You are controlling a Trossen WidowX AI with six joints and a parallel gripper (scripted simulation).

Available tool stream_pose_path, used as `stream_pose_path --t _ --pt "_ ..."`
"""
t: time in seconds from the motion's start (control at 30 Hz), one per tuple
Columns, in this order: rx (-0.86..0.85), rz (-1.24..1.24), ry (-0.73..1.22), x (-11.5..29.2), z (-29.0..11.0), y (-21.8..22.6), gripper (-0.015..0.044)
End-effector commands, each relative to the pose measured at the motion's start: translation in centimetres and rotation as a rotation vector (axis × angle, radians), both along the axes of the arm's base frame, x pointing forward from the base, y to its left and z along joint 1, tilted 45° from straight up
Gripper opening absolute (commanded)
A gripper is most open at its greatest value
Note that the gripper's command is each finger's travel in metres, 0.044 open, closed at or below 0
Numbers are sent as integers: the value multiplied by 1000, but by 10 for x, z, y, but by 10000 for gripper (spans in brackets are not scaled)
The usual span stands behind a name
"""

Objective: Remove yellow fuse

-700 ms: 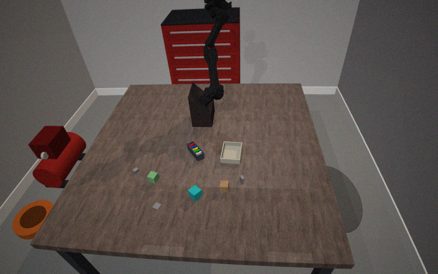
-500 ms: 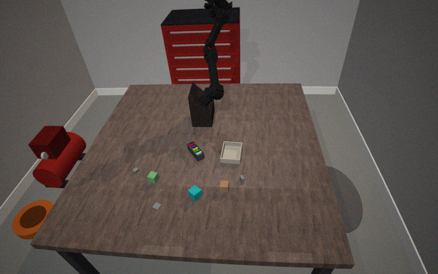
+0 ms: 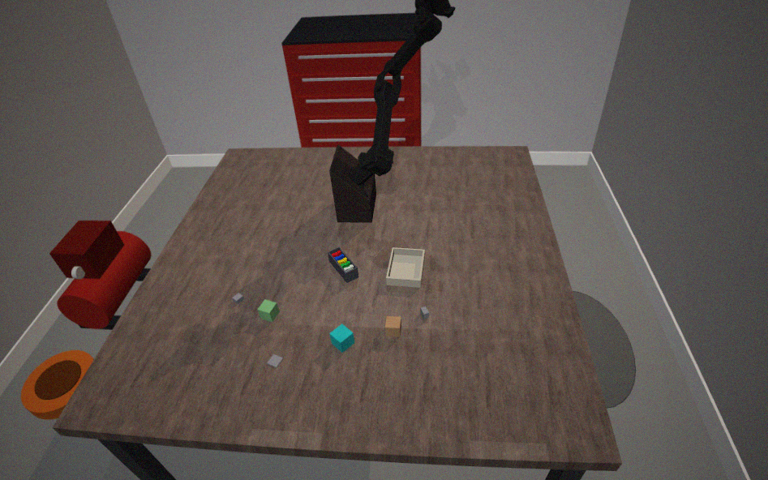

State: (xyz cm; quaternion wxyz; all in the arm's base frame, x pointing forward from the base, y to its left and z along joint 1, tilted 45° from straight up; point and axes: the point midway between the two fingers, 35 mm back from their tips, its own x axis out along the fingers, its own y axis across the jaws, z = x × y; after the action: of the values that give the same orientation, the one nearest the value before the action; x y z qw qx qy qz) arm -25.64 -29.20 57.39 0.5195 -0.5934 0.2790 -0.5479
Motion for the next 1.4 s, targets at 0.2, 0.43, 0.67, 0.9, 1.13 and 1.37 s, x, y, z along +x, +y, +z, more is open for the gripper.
stream_pose_path --t 0.2,0.43,0.67,0.9,1.13,1.37 --pt "-359 -223 434 79 78 68 71" --pt "-579 -337 655 130 104 108 71" --pt "-824 -465 901 210 128 162 71" --pt "-1126 -592 1168 312 130 220 71" --pt "-1442 -685 1398 413 103 266 71" --pt "-1769 -741 1577 507 51 299 71"
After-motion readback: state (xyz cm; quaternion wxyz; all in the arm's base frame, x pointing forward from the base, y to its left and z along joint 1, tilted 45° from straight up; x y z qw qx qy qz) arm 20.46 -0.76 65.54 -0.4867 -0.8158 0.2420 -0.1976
